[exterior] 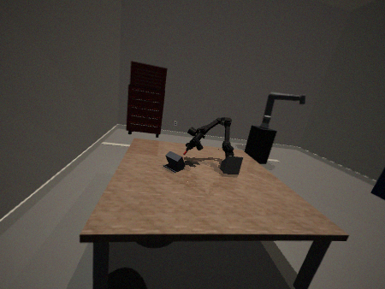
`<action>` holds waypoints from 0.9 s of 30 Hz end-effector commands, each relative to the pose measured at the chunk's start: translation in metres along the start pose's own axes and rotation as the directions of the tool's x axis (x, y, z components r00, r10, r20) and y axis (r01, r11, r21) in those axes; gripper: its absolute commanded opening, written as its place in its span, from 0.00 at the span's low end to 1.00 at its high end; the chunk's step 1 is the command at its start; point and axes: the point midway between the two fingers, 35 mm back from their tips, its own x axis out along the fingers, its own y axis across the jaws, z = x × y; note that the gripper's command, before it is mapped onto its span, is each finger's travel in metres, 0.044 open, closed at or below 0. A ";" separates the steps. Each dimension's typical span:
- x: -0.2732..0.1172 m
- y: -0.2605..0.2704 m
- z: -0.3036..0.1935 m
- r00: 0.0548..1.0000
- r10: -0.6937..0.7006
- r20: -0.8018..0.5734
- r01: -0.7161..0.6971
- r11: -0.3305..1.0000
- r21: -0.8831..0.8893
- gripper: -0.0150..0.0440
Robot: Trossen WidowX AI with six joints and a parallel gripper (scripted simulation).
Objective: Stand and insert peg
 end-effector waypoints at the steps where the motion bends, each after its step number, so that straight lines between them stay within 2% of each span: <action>1: 0.005 -0.001 -0.002 1.000 -0.008 -0.013 0.008 1.000 0.000 0.25; 27: 0.033 0.001 -0.010 0.997 -0.026 -0.078 0.025 1.000 -0.004 0.25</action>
